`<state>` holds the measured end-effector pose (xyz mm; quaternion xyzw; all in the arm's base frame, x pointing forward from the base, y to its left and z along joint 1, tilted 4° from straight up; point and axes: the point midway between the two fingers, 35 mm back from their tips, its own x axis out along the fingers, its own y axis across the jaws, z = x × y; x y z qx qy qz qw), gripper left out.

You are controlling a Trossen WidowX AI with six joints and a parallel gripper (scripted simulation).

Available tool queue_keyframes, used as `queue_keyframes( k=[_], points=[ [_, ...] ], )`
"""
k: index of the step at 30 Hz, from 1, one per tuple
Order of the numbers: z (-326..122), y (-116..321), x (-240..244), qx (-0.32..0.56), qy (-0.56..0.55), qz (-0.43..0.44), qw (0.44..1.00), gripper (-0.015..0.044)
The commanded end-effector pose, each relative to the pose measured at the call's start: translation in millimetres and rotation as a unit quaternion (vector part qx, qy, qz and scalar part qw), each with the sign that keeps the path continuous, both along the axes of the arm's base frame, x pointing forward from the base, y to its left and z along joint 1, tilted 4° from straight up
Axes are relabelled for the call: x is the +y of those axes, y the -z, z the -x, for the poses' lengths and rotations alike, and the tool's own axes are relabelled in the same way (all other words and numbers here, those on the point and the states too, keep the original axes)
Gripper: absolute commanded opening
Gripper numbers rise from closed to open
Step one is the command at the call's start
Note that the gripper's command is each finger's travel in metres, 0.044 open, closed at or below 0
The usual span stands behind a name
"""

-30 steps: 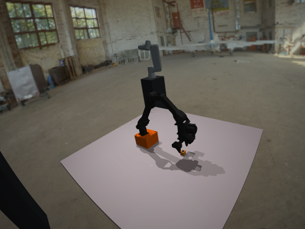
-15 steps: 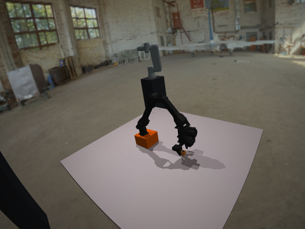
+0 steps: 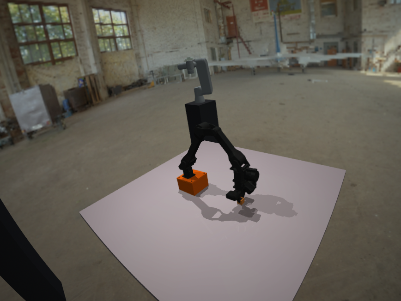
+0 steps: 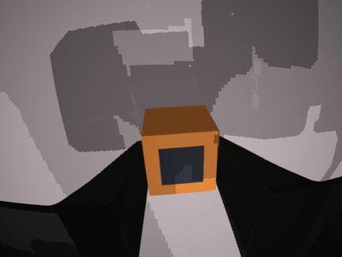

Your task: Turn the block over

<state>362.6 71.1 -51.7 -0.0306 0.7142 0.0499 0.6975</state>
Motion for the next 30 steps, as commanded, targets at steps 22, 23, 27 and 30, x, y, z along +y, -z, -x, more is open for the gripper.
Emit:
queue_keyframes(
  k=[22,23,27,30],
  points=[
    [0,-29,0,0.001,-0.001,-0.001,1.0,0.0],
    [0,-29,0,0.001,-0.001,-0.001,1.0,0.0],
    [-1,-27,0,-0.01,0.0,-0.002,1.0,0.0],
    [-2,-24,0,-0.032,0.0,-0.004,0.999,0.0]
  ],
)
